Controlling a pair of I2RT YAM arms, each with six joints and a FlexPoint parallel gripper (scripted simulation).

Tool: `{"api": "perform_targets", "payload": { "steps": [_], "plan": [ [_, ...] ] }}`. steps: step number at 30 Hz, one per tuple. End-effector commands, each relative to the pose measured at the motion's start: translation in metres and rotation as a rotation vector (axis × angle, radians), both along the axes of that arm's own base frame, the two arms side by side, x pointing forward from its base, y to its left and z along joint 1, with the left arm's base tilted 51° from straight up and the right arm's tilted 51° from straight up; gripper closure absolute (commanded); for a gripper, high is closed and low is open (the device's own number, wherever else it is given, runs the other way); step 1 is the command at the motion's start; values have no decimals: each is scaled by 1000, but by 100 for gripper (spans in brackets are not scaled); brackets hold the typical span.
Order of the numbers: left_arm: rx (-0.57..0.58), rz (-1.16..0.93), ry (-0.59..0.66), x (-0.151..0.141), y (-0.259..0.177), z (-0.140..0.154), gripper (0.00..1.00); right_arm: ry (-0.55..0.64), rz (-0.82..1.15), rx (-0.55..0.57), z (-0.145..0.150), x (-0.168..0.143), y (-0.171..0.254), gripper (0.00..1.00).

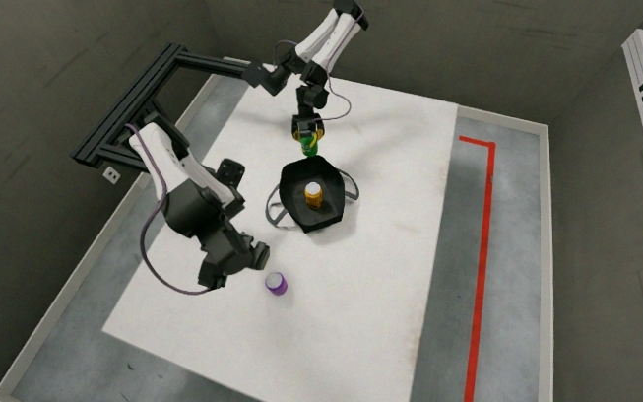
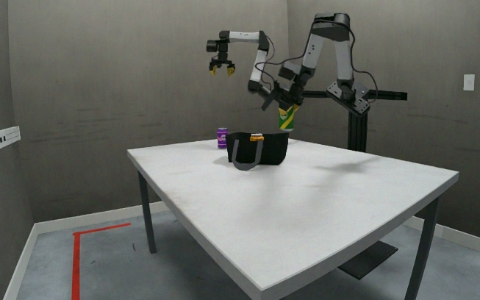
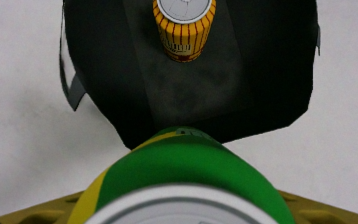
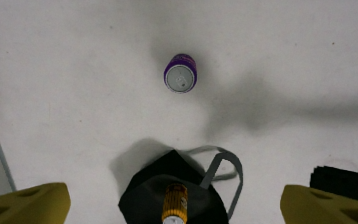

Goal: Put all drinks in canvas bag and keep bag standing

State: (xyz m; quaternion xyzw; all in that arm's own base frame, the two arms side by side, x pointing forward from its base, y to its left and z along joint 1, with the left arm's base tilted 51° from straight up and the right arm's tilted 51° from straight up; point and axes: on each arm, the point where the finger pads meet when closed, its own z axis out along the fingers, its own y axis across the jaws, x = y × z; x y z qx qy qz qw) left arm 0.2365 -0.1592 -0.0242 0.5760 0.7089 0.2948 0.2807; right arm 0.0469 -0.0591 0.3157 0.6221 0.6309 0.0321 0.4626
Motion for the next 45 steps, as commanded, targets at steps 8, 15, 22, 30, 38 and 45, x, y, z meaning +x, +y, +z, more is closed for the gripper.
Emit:
{"api": "perform_targets", "payload": {
  "steps": [8, 15, 22, 30, 38, 45],
  "plan": [
    [-88, -33, -40, 1, -22, 14, 33, 0, 3, -2, 4, -1, 1, 0],
    [-93, -28, -45, 3, -25, 17, 33, 0, 3, -2, 4, -1, 1, 0],
    [-87, -25, -34, 6, -38, 3, 33, 0, 3, -2, 4, -1, 1, 0],
    [-88, -24, -35, 12, -56, -5, 33, 0, 3, -2, 4, -1, 1, 0],
    [-82, -25, -31, 17, -78, -17, 33, 0, 3, -2, 4, -1, 1, 0],
    [-63, -22, -27, 19, -88, -24, 33, 0, 3, -2, 4, -1, 1, 0]
  ]
}}
